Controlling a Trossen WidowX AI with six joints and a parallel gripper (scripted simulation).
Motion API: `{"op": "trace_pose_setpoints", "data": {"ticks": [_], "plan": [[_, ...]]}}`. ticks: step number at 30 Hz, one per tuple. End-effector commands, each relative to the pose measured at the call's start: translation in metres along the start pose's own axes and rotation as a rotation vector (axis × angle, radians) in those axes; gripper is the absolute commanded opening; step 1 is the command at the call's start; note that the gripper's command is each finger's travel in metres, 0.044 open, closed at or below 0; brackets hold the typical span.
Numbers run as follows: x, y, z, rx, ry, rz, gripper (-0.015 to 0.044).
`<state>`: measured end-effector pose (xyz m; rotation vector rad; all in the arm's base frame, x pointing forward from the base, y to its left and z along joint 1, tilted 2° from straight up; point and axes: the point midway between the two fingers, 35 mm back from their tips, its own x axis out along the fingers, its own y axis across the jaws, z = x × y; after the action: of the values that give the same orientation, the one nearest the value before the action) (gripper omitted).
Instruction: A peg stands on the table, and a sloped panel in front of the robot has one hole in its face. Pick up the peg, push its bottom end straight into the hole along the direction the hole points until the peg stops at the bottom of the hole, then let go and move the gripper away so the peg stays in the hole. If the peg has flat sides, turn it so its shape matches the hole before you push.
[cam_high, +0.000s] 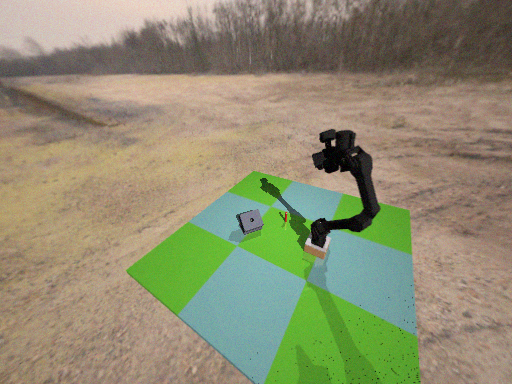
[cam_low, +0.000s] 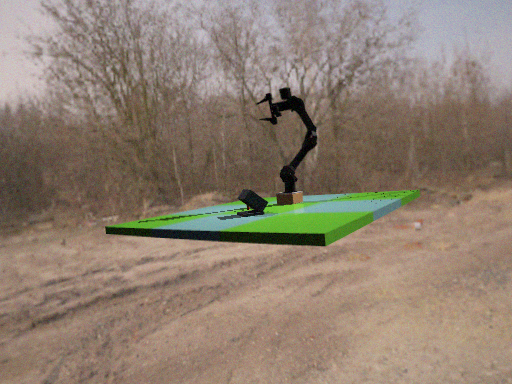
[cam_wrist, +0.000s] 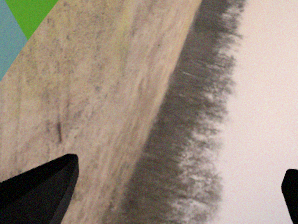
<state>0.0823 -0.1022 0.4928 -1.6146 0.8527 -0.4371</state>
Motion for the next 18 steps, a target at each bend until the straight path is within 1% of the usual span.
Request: {"op": "trace_pose_setpoints", "data": {"ticks": [1,18], "plan": [[0.023,0.005,0.014,0.077,-0.026,0.056,0.0440],[0.112,0.050,0.072,0.398,-0.068,0.342,0.0440]]}}
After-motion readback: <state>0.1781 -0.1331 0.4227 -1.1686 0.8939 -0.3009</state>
